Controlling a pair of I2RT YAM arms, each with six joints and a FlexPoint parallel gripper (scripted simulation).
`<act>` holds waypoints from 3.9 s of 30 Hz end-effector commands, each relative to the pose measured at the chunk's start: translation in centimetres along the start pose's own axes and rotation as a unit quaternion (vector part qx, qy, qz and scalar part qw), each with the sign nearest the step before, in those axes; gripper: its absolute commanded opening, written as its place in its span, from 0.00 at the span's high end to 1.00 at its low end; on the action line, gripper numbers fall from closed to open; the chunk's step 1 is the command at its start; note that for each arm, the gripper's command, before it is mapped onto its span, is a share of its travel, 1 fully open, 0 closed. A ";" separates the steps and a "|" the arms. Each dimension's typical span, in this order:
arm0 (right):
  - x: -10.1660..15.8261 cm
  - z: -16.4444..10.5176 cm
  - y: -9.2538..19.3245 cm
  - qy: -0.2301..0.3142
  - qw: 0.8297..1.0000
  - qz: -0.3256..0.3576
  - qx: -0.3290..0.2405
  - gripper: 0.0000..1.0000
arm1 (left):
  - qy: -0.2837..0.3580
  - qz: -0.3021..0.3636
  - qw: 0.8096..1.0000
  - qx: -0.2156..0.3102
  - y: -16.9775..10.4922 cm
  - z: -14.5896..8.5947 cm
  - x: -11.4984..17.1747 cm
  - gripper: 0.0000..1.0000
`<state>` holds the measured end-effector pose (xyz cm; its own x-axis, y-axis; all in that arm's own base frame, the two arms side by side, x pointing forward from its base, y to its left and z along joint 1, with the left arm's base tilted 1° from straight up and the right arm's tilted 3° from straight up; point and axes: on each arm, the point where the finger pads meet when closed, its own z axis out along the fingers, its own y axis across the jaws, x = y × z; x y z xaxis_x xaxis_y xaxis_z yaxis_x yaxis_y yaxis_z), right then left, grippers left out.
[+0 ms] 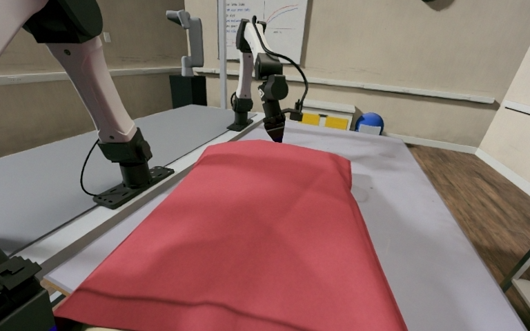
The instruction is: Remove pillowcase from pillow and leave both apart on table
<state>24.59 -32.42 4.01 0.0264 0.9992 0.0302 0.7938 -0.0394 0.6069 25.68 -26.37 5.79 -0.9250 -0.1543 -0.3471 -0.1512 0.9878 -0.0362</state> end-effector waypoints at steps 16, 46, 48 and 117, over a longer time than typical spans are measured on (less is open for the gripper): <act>-0.5 0.0 1.2 -0.014 0.999 -0.026 -0.015 1.00 | -0.011 -0.010 1.000 0.021 -0.9 2.4 0.3 0.40; -0.5 0.0 1.2 -0.014 0.999 -0.026 -0.015 1.00 | -0.007 -0.008 1.000 0.014 -0.5 3.2 0.8 0.40; -0.5 0.0 1.2 -0.014 0.999 -0.026 -0.015 1.00 | -0.002 -0.005 1.000 0.004 -0.1 3.9 1.4 0.40; -0.5 0.0 1.2 -0.014 0.999 -0.026 -0.015 1.00 | 0.030 0.005 0.999 -0.026 1.6 5.8 3.5 0.52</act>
<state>24.60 -32.42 4.01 0.0264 0.9992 0.0303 0.7937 -0.0394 0.6070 25.86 -26.27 1.31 -0.9203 -0.1593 -0.3574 -0.1561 0.9870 -0.0380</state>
